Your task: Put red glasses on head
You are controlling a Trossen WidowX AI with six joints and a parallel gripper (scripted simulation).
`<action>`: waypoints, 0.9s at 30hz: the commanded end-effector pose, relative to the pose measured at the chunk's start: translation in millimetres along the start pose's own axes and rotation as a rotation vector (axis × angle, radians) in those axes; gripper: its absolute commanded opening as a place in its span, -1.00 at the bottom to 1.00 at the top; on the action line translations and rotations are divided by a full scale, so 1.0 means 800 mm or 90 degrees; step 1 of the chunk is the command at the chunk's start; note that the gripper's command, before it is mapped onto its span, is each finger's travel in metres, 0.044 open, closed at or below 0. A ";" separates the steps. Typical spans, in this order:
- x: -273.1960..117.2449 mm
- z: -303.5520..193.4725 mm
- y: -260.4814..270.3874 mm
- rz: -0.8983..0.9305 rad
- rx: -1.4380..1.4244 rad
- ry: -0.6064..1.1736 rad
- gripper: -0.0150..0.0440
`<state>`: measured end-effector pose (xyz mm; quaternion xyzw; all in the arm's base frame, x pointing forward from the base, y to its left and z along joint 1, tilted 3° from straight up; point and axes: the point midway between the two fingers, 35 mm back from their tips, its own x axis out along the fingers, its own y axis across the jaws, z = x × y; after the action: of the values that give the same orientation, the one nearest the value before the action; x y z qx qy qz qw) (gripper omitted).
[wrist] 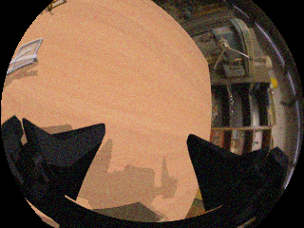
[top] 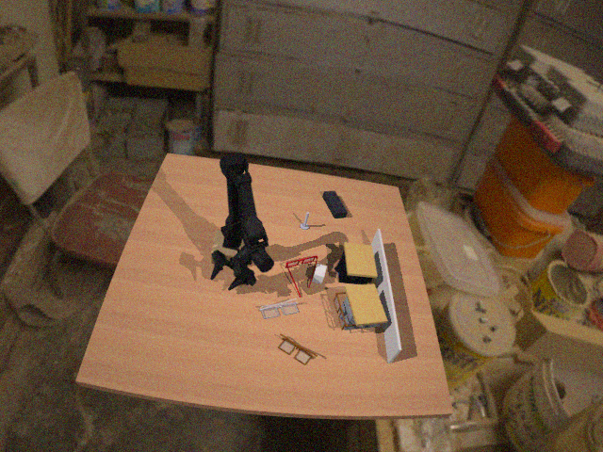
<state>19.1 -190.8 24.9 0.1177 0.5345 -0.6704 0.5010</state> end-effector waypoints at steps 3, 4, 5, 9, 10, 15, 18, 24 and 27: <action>0.000 0.000 0.000 0.000 0.000 0.000 1.00; 0.000 0.000 0.000 0.000 0.000 0.000 1.00; 0.000 0.000 0.000 0.000 0.000 0.000 1.00; -0.001 0.001 0.002 0.005 0.007 -0.001 0.91; -0.005 0.005 0.009 0.019 0.029 -0.003 0.82; -0.050 0.027 0.071 0.152 0.230 0.018 0.38; -0.086 0.030 0.109 0.222 0.346 0.067 0.19; -0.121 0.027 0.141 0.270 0.446 0.133 0.19; -0.140 0.023 0.155 0.287 0.493 0.171 0.19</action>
<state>117.9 -171.9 29.4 0.3454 0.3443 -0.6896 0.5354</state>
